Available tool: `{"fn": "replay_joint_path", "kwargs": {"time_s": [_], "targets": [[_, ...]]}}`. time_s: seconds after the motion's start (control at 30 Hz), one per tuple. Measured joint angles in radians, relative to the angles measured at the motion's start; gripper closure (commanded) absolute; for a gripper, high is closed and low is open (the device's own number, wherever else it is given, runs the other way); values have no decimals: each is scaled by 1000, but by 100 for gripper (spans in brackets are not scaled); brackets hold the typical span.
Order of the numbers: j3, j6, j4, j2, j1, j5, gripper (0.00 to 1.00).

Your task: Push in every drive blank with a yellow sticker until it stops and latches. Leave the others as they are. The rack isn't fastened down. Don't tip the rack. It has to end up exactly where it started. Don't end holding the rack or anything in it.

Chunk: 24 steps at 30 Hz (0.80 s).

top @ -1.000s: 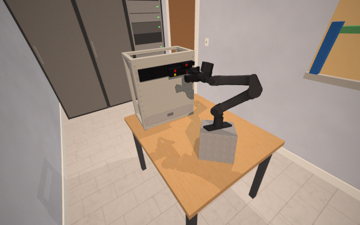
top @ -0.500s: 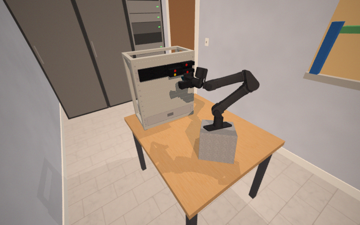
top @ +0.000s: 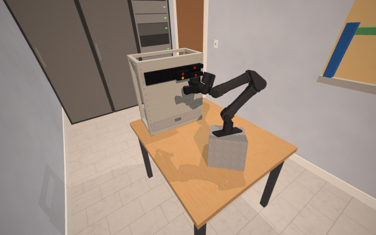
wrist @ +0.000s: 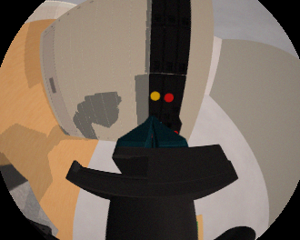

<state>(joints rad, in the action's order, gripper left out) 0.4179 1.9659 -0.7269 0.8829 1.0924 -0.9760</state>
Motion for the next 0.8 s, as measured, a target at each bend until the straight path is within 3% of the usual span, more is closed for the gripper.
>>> {"fn": "replay_joint_path", "kwargs": {"time_s": [0.23,0.53,0.8], "targets": [[17,-5,-26,29,-49,19,100],[123,-66,-14,180,-244,164,100],[138,-85,-10,193,-259,221,100]]}}
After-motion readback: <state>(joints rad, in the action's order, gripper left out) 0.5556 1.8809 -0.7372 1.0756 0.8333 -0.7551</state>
